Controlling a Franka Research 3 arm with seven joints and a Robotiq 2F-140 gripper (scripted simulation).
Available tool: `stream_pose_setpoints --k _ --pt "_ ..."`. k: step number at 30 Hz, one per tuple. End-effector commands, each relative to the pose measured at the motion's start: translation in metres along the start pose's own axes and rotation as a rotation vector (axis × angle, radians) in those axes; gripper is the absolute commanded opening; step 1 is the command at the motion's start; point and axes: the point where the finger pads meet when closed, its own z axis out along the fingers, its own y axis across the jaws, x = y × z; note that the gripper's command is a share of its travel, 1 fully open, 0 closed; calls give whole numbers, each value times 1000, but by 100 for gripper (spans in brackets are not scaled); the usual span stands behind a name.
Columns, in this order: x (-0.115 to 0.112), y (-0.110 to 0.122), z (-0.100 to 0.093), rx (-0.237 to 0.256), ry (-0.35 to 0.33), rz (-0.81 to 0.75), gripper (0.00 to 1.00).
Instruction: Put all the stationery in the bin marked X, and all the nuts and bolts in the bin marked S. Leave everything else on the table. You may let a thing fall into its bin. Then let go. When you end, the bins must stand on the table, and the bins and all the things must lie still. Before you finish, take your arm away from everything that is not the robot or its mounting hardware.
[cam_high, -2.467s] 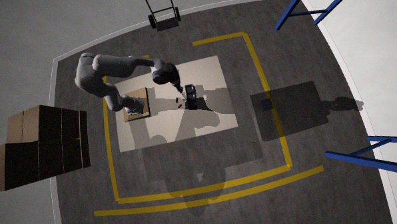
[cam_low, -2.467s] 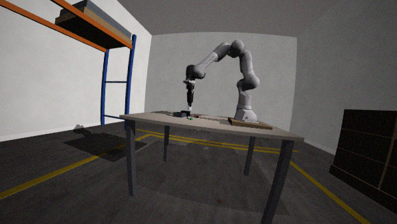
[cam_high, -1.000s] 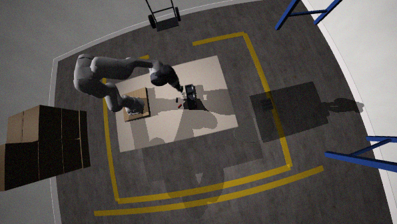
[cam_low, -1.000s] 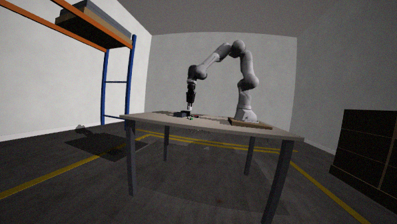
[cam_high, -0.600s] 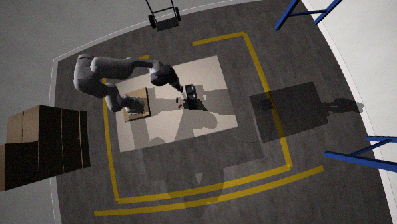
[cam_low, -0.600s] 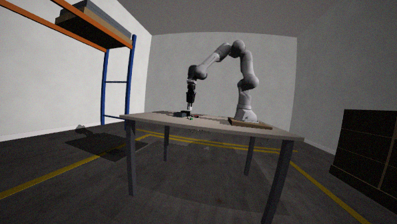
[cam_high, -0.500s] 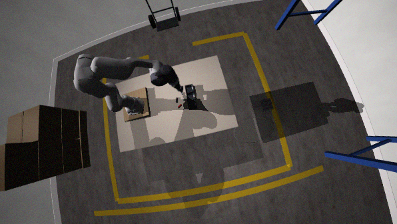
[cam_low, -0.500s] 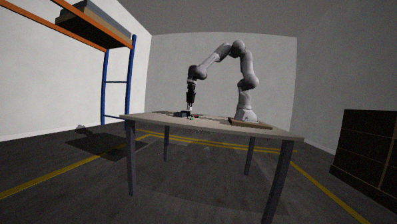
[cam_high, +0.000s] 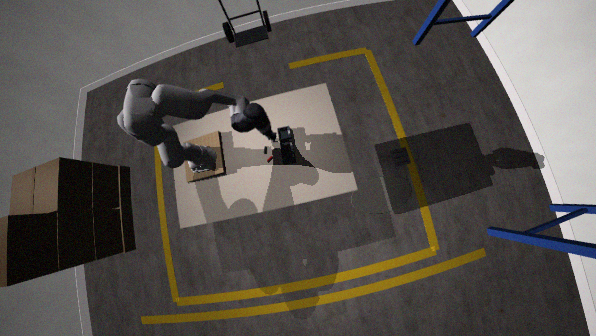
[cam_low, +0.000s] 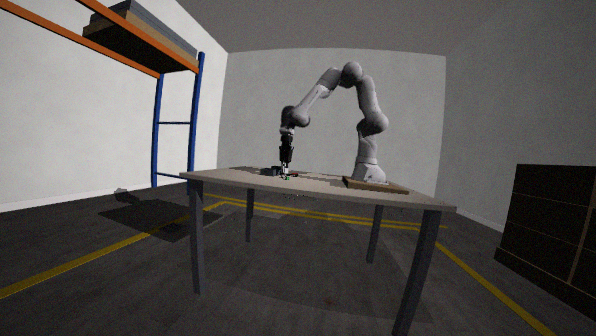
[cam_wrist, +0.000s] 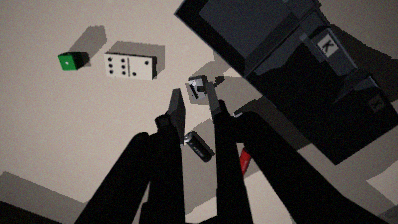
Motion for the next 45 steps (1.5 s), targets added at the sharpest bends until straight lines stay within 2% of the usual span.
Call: stream_pose_setpoints --k 1,11,18,32,33,45 --pt "6 5 7 -12 16 -13 18" --pt "7 7 10 -12 16 -13 18" --pt "6 5 19 -12 16 -13 18" --pt "4 4 19 -12 16 -13 18" --pt "4 4 19 -12 16 -13 6" --pt "4 4 19 -12 16 -13 6"
